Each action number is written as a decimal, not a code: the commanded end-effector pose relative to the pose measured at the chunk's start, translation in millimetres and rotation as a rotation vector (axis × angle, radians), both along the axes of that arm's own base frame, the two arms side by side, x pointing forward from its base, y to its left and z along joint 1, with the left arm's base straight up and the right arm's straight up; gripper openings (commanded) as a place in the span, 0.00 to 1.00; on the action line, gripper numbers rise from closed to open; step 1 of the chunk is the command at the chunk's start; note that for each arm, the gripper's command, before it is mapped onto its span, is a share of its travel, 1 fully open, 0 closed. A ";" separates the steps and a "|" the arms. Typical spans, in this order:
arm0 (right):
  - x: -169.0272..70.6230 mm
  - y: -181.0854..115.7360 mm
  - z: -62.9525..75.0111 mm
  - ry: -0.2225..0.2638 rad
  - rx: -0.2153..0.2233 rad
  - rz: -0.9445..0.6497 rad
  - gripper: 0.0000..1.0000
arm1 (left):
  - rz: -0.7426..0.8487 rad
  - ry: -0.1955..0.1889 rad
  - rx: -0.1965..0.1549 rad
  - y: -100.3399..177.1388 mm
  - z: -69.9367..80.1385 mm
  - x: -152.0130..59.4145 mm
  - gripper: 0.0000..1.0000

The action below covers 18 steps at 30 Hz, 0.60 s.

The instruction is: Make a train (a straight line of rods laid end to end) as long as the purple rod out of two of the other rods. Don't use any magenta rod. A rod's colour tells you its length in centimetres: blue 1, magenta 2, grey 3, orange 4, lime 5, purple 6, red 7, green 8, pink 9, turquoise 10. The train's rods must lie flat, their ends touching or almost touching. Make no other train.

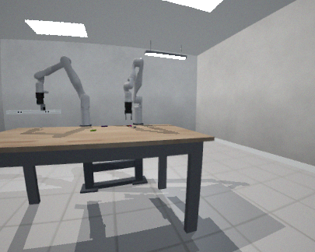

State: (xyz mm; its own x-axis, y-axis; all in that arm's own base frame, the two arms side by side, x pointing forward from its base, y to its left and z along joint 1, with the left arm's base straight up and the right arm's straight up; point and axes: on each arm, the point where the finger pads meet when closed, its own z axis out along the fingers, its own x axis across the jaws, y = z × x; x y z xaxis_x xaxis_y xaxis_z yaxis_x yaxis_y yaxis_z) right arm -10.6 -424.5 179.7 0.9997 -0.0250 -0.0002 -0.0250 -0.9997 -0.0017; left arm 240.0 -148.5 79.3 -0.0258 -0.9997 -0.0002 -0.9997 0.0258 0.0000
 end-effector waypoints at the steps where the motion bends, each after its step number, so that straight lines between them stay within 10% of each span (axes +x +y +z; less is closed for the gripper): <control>1: 0.0 -0.4 0.7 0.000 -0.002 0.000 1.00 | -0.001 -0.001 0.000 -0.4 0.3 0.6 1.00; 18: 0.0 -0.4 0.7 0.000 -0.002 0.000 1.00 | -0.195 -0.006 -0.006 -37.1 4.3 34.9 1.00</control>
State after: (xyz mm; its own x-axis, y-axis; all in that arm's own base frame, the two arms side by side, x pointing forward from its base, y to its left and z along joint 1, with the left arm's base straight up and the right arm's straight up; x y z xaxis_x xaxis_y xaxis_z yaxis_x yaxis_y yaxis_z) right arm -10.6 -424.5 179.7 0.9997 -0.0250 -0.0002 -0.0250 -0.9997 -0.0017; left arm 264.3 -174.4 82.3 -0.1622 -0.9867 0.0034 -0.9867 0.1622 -0.0061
